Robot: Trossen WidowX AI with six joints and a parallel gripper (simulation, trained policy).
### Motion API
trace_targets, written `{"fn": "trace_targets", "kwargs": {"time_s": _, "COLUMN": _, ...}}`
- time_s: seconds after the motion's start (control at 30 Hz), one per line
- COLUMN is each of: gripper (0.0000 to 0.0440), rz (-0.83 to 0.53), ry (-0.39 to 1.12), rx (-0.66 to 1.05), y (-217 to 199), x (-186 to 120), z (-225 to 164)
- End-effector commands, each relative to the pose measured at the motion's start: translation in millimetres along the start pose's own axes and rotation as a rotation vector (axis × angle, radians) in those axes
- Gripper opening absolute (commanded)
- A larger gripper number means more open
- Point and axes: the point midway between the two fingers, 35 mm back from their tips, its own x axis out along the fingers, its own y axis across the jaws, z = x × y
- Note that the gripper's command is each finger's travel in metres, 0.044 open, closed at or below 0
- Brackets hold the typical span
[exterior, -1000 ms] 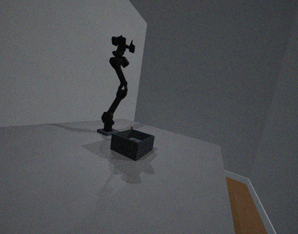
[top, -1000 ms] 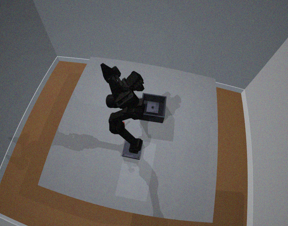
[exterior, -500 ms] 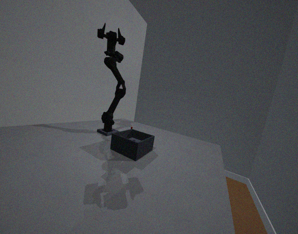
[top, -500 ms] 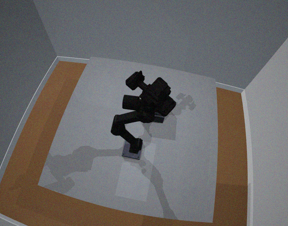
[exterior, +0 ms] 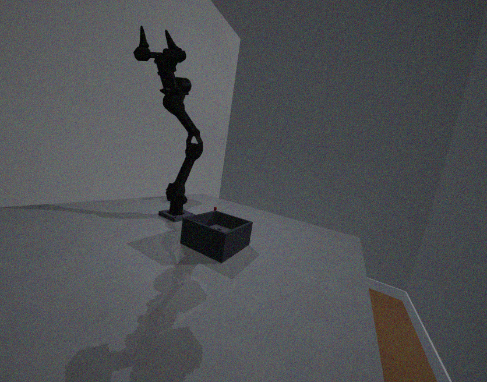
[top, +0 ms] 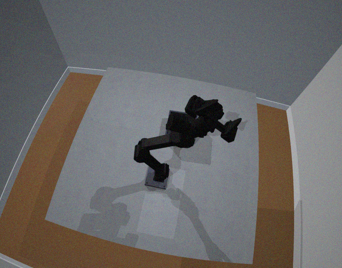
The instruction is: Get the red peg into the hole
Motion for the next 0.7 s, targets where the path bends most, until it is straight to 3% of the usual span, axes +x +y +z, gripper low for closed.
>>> {"fn": "trace_targets", "kwargs": {"time_s": 0.0, "gripper": 0.0440, "rz": 0.083, "ry": -0.023, "rx": 0.059, "y": 26.7, "x": -4.0, "z": 11.6}}
{"fn": "trace_targets", "kwargs": {"time_s": 0.33, "gripper": 0.0440, "rz": 0.355, "ry": -0.090, "rx": 0.261, "y": 103.3, "x": -30.2, "z": 55.0}}
{"fn": "trace_targets", "kwargs": {"time_s": 0.67, "gripper": 0.0440, "rz": 0.640, "ry": -0.132, "rx": 0.448, "y": 167.3, "x": -76.7, "z": 104.5}}
